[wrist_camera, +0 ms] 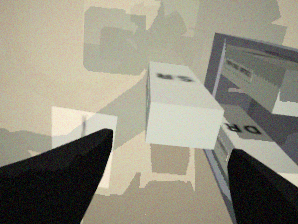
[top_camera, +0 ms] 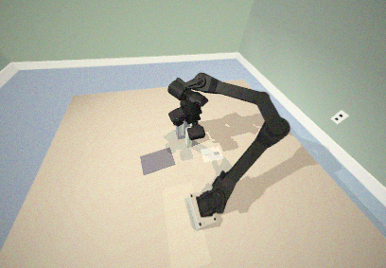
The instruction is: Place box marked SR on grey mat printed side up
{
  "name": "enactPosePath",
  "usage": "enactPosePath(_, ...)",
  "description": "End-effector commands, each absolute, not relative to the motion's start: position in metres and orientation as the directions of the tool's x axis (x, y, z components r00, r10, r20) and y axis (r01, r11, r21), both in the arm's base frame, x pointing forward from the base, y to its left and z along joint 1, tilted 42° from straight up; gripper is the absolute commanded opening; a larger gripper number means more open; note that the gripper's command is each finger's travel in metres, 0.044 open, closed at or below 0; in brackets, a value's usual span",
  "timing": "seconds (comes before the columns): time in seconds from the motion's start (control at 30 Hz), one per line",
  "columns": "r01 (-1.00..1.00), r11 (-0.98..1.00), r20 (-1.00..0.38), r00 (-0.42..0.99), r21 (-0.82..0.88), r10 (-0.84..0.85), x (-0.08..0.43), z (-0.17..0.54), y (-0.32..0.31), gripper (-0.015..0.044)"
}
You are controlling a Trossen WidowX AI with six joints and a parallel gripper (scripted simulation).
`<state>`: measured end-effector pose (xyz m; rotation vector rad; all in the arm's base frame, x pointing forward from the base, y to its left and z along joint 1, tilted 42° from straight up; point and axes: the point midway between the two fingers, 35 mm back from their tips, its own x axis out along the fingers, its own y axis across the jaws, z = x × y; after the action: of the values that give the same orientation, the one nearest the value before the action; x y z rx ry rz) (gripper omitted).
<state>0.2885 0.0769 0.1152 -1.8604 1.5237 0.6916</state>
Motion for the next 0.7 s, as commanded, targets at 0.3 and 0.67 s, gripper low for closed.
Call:
enactPosePath(0.3, -0.981, -0.136, -0.734, 0.195, -0.140, -0.651, 0.2885, 0.1151, 0.0769, 0.0238)
enactPosePath(0.67, -0.987, -0.111, -0.739, 0.158, -0.113, -0.655, 0.2928, 0.1177, 0.0795, 0.0238)
